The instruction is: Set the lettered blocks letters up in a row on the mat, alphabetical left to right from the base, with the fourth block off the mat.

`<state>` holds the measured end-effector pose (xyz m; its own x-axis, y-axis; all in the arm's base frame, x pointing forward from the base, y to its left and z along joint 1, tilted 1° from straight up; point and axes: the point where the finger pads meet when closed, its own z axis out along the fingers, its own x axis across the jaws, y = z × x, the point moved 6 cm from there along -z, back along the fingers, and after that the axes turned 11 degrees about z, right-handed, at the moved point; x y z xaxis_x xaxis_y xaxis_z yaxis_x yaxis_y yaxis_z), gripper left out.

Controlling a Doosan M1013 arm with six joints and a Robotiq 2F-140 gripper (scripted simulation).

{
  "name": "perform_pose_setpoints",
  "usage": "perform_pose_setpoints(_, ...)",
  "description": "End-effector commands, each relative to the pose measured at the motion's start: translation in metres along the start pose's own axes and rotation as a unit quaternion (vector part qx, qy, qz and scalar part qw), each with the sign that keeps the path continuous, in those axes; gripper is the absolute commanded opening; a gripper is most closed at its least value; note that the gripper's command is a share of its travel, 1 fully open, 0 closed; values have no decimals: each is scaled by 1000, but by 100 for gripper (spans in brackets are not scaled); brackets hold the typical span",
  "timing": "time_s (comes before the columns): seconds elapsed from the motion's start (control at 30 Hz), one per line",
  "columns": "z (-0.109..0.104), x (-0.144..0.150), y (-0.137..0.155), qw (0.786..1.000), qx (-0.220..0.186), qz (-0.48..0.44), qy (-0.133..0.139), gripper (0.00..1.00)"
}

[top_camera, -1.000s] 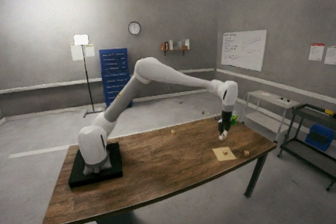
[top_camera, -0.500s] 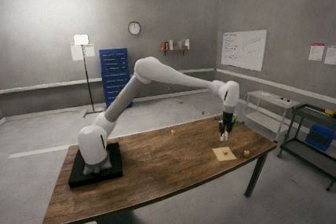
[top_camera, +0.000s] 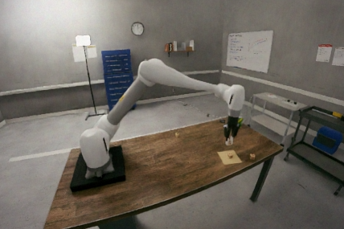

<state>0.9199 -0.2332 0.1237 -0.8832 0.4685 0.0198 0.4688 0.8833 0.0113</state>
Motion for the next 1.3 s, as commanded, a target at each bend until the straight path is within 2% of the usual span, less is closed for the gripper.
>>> perform_pose_setpoints(0.0,10,0,0,1000,0,0,-1,24)
perform_pose_setpoints(0.37,62,0,0,1000,0,0,-1,24)
perform_pose_setpoints(0.6,77,0,0,1000,0,0,-1,24)
perform_pose_setpoints(1.27,82,0,0,1000,0,0,-1,24)
